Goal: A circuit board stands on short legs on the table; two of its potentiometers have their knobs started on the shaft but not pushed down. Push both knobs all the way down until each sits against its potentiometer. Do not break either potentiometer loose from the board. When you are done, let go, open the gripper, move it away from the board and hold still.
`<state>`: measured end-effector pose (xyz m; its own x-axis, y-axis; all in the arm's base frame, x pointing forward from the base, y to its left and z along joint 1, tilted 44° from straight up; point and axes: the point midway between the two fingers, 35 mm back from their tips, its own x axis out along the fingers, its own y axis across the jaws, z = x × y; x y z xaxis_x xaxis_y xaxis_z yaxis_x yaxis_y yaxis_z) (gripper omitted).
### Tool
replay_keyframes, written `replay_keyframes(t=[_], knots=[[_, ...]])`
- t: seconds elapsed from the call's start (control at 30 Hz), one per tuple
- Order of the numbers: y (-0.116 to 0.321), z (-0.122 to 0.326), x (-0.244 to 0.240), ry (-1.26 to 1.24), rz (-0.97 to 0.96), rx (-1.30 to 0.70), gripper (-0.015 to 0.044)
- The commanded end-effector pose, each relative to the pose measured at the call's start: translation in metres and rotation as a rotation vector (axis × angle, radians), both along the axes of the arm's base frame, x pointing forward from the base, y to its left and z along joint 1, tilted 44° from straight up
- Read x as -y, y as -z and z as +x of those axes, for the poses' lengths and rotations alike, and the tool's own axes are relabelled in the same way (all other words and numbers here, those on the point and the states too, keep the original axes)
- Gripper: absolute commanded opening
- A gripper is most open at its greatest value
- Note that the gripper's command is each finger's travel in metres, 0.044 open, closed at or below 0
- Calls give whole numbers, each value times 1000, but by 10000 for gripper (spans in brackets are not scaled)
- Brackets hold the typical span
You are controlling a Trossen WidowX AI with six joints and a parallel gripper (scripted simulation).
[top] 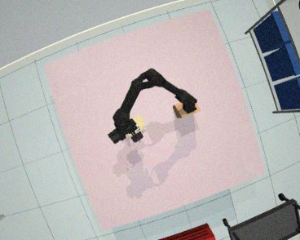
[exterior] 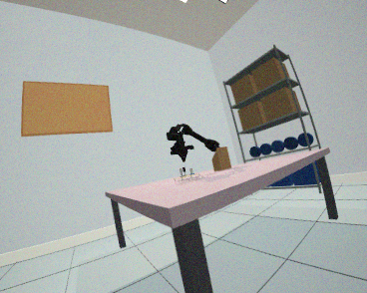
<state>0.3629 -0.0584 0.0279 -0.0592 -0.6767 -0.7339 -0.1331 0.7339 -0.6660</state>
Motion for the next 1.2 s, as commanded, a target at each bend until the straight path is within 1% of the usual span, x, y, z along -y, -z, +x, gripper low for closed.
replay_keyframes(t=[0.0,0.17,0.3,0.43,0.7,1.17], knots=[[-8,4,1,-103,3,-94,0],[-13,6,1,-189,8,-176,0],[-13,6,1,-189,8,-176,0],[2,4,15,-189,7,-176,0],[3,4,16,-189,7,-176,0],[17,3,30,-189,6,-176,0]])
